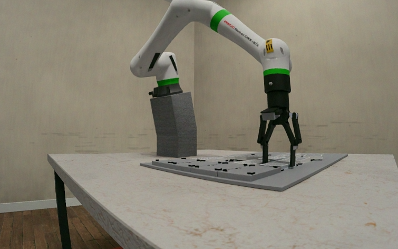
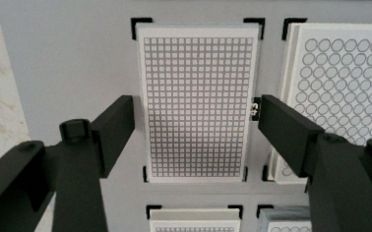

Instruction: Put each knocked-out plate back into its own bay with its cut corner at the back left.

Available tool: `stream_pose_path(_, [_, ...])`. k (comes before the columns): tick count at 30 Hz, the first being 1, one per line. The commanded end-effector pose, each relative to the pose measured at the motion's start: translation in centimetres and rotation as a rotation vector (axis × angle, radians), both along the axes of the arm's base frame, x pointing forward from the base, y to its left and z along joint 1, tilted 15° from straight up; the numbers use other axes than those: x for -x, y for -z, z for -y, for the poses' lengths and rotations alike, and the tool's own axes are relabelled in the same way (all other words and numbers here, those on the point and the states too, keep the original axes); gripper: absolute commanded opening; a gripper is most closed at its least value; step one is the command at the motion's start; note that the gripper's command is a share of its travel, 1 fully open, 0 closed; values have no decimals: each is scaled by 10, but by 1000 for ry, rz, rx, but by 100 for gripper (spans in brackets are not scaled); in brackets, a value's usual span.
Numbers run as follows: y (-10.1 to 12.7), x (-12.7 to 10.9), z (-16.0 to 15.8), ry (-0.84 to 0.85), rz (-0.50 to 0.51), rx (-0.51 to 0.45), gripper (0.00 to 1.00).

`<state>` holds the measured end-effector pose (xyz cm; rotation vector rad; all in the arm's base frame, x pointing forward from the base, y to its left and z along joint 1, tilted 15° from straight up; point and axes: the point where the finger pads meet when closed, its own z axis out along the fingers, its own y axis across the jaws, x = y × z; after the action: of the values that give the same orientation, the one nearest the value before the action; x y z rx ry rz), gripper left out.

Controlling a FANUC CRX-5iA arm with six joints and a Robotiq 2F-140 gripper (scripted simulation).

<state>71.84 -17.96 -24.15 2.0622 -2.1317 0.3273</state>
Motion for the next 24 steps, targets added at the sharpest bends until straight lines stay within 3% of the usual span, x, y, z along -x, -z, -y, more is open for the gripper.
stream_pose_path(1, [-1,-1,0,-1,2,0,70])
stream_pose_path(24, [-8,-1,-2,-1,2,0,70])
